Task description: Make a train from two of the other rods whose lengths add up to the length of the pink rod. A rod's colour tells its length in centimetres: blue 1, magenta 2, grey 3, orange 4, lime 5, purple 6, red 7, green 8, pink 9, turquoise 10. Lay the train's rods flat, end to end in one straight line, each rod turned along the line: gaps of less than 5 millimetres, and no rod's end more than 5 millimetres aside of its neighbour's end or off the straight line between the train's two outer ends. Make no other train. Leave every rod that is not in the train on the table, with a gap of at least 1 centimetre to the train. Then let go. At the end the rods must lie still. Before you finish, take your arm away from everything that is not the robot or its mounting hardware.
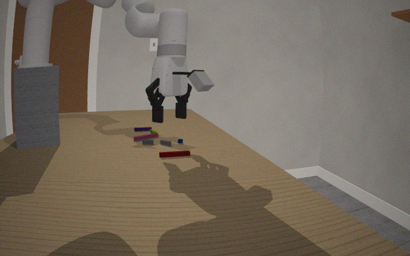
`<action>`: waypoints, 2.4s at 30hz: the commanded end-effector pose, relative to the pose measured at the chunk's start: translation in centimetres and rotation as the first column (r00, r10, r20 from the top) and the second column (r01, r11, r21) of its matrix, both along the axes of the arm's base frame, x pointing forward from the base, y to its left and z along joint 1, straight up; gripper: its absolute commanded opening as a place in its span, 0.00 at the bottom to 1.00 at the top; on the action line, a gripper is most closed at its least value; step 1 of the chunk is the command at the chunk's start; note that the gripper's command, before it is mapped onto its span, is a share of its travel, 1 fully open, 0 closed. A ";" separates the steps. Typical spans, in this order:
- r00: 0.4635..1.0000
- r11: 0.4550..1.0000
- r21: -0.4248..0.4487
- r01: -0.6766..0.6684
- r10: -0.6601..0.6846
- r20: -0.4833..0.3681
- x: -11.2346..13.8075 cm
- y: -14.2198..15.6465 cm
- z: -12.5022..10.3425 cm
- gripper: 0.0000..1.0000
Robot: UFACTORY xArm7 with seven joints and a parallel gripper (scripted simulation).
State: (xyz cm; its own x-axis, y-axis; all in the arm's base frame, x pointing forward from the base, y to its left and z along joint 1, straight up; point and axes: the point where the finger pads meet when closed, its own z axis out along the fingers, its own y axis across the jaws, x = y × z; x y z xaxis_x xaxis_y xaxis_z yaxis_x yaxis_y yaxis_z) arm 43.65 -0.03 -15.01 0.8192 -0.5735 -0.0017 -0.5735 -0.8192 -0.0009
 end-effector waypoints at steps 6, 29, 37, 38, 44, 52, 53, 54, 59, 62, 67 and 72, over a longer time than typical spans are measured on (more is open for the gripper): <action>1.000 1.000 0.000 0.000 0.000 0.004 0.2 0.0 0.2 1.00; 1.000 1.000 0.000 0.005 -0.005 0.004 0.1 0.0 0.1 1.00; 0.985 0.985 0.003 0.173 -0.173 0.005 -0.6 2.4 0.1 1.00; 0.977 0.977 0.004 0.215 -0.215 0.005 -0.8 3.0 0.1 1.00; 0.936 0.936 0.006 0.352 -0.352 0.004 -1.5 4.9 0.0 1.00; 0.840 0.840 0.008 0.543 -0.543 0.002 -2.8 7.6 0.0 1.00; 0.825 0.825 0.008 0.565 -0.565 0.001 -3.0 8.0 0.0 1.00; 0.809 0.809 0.009 0.587 -0.587 0.001 -3.2 8.3 0.0 1.00; 0.729 0.729 0.009 0.684 -0.684 -0.001 -4.0 9.8 0.0 1.00; 0.678 0.677 0.009 0.735 -0.736 -0.002 -4.6 10.7 0.0 1.00; 0.574 0.574 0.008 0.819 -0.819 -0.003 -5.6 12.2 0.0 1.00; 0.459 0.459 0.007 0.888 -0.888 -0.004 -6.7 13.6 0.0 1.00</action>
